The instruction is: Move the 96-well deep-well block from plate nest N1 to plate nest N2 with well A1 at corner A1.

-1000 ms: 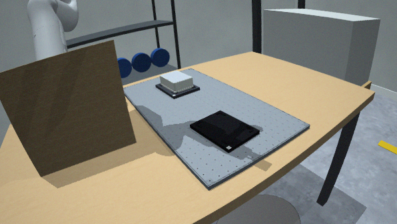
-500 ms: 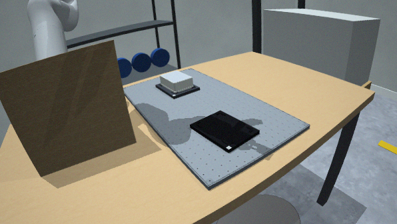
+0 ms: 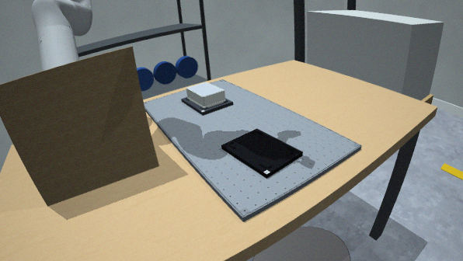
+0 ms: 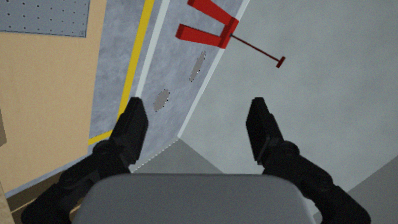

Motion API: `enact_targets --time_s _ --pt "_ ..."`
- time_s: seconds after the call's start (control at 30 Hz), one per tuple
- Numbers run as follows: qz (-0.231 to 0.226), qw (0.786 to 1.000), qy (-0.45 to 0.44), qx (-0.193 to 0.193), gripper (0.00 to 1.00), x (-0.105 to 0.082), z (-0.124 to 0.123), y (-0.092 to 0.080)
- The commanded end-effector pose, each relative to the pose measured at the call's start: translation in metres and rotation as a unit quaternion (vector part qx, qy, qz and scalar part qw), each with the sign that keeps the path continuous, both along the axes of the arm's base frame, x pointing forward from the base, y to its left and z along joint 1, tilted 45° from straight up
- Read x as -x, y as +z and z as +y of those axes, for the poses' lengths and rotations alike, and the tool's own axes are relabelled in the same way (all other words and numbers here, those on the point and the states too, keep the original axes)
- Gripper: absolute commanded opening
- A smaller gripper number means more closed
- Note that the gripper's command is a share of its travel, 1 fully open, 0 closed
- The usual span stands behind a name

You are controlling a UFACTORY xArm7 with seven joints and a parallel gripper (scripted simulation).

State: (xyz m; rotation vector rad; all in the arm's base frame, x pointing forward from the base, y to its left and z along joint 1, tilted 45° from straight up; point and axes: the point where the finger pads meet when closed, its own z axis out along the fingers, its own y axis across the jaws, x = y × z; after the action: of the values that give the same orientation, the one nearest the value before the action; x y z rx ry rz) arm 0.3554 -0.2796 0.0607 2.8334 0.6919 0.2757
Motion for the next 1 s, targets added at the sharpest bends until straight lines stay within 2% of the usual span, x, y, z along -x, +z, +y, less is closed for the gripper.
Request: enact_targets --time_s 0.0,0.13,0.23,0.33,0.43,0.6,0.7,0.83,0.9,0.97 --pt "-0.002 1.0 0.018 -0.016 1.0 -0.01 0.018 -0.004" --pt "0.007 0.997 0.062 -0.038 1.0 -0.016 0.031 -0.008" --pt "0.007 0.997 0.063 -0.039 1.0 -0.022 0.045 -0.011" --pt "0.007 0.997 0.063 -0.039 1.0 -0.023 0.047 -0.011" --pt "0.014 0.992 0.107 -0.061 1.0 -0.028 0.061 -0.014" --pt "0.014 0.992 0.11 -0.062 1.0 -0.035 0.079 -0.017" --pt "0.018 0.984 0.153 -0.085 1.0 -0.04 0.093 -0.019" --pt "0.018 0.984 0.157 -0.087 1.0 -0.046 0.112 -0.021" --pt "0.018 0.984 0.157 -0.087 1.0 -0.046 0.112 -0.021" --pt "0.019 0.977 0.186 -0.102 1.0 -0.048 0.121 -0.023"
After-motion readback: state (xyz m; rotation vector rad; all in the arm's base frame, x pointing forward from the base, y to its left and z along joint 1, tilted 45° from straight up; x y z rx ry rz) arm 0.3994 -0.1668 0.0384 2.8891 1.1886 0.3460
